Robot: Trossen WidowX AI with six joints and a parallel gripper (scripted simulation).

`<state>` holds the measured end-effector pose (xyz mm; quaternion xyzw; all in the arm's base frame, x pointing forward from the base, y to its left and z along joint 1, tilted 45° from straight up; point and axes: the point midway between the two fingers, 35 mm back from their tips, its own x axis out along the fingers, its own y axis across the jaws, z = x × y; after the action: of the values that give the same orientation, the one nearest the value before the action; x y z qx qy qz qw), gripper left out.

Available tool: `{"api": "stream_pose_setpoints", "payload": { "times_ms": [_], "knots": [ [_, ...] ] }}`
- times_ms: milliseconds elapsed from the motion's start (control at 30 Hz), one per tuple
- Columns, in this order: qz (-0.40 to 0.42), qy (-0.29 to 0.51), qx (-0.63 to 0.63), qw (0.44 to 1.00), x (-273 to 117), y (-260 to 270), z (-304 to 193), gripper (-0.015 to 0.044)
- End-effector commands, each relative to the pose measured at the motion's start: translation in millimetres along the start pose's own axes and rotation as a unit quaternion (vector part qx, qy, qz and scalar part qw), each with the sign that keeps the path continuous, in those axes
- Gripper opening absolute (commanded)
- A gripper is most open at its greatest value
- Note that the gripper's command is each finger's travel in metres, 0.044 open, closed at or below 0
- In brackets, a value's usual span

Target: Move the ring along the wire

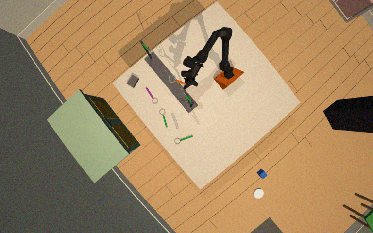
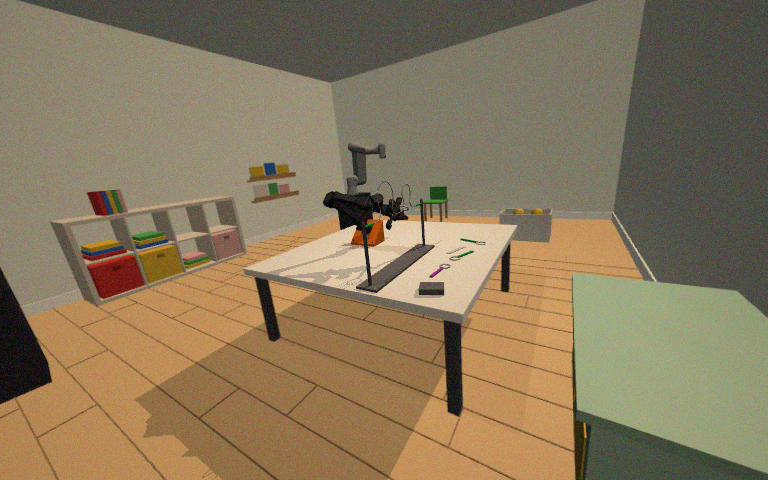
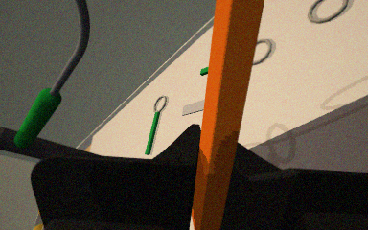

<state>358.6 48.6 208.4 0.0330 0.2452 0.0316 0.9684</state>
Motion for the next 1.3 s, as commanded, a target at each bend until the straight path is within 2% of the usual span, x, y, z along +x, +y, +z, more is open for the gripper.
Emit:
{"api": "stream_pose_setpoints", "payload": {
  "times_ms": [0, 467, 1267],
  "knots": [
    [0.029, 0.006, 0.046, 0.998, -2.9, 16.7, 1.5, -0.015],
    [0.113, 0.025, 0.196, 0.974, -16.1, 65.1, 14.0, -0.015],
    [0.221, 0.05, 0.391, 0.892, -47.0, 118.4, 57.2, -0.015]
  ]
}}
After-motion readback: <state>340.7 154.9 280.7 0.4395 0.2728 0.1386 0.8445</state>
